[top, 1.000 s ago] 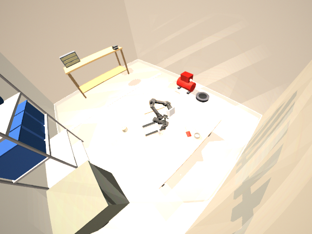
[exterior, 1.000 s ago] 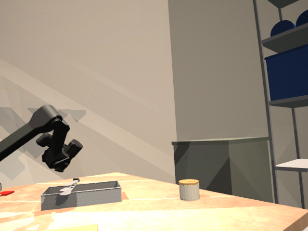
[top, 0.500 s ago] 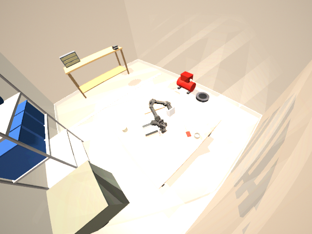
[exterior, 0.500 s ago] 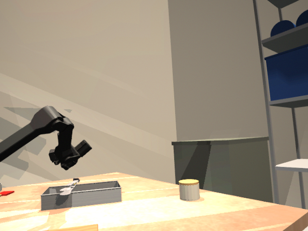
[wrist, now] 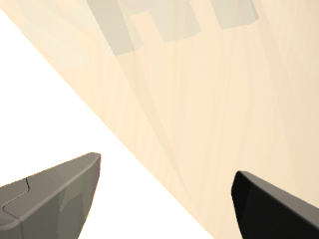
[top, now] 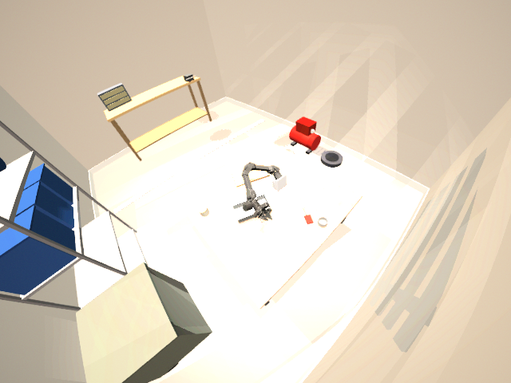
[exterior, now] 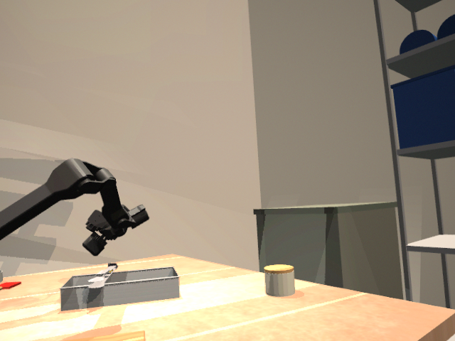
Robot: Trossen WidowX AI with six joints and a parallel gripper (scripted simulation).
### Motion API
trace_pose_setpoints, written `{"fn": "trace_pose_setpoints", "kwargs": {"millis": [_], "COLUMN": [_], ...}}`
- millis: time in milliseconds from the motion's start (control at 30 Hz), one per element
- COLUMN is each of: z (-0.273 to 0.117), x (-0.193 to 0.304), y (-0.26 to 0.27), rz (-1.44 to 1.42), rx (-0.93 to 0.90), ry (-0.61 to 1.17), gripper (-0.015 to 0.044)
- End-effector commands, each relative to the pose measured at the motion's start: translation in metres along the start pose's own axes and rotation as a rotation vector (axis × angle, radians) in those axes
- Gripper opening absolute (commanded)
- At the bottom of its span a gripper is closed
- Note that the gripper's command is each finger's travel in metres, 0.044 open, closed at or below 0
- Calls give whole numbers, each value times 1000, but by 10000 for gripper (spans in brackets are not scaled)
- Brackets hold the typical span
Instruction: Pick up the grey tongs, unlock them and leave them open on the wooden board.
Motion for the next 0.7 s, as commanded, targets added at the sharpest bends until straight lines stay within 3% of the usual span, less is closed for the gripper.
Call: {"fn": "trace_pose_setpoints", "kwargs": {"millis": [0, 300, 667], "z": [-60, -93, -149], "x": [36, 36, 31], "y": [11, 17, 29], "rz": [857, 1080, 1316], "rx": [-402, -498, -676], "ry": [456, 640, 1015], "gripper": [260, 260, 260]}}
Point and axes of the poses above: the point midway between the two fingers, 35 mm back from their tips, its own z axis out along the fingers, its own y axis across the jaws, x = y × z, the point moved 3 cm from there along -z, back along the fingers, and after that the axes turned 8 degrees about -z, right-handed, at the moved point
